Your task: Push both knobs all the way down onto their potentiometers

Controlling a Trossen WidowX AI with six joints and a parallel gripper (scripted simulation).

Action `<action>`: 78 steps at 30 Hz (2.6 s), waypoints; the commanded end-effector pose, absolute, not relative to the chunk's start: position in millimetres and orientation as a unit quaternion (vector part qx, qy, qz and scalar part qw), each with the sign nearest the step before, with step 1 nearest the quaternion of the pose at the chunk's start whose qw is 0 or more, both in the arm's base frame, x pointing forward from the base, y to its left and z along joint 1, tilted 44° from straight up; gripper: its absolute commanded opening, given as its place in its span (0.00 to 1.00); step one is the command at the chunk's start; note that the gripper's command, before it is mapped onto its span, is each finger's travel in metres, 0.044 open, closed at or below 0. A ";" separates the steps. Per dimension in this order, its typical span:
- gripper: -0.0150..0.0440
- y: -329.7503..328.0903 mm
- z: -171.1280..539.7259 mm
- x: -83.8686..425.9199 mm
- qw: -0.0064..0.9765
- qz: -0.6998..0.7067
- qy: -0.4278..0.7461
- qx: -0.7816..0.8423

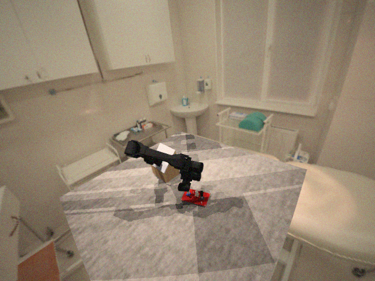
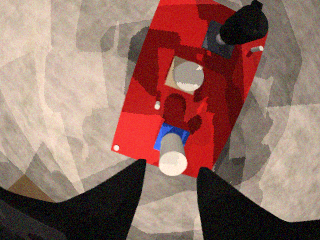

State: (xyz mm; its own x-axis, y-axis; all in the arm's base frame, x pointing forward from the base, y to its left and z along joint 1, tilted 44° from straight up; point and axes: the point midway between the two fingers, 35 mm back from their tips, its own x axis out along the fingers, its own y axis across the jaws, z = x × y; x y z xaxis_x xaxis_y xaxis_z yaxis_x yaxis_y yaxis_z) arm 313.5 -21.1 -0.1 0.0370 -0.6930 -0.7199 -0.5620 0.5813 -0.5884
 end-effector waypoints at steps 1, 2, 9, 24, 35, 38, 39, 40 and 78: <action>0.39 -11.3 -1.9 323.7 0.561 -0.039 0.685 -0.464; 0.34 -10.0 -1.3 325.9 0.564 -0.044 0.684 -0.459; 0.25 3.2 5.8 350.0 0.602 -0.108 0.680 -0.405; 0.25 35.6 22.5 398.6 0.672 -0.267 0.642 -0.257; 0.25 21.7 8.1 399.3 0.671 -0.267 0.642 -0.257; 0.25 20.7 7.0 399.4 0.671 -0.267 0.642 -0.257; 0.25 20.0 6.3 399.5 0.671 -0.267 0.642 -0.257; 0.25 19.2 5.4 399.5 0.671 -0.267 0.642 -0.257; 0.25 4.7 -9.6 400.1 0.671 -0.267 0.641 -0.258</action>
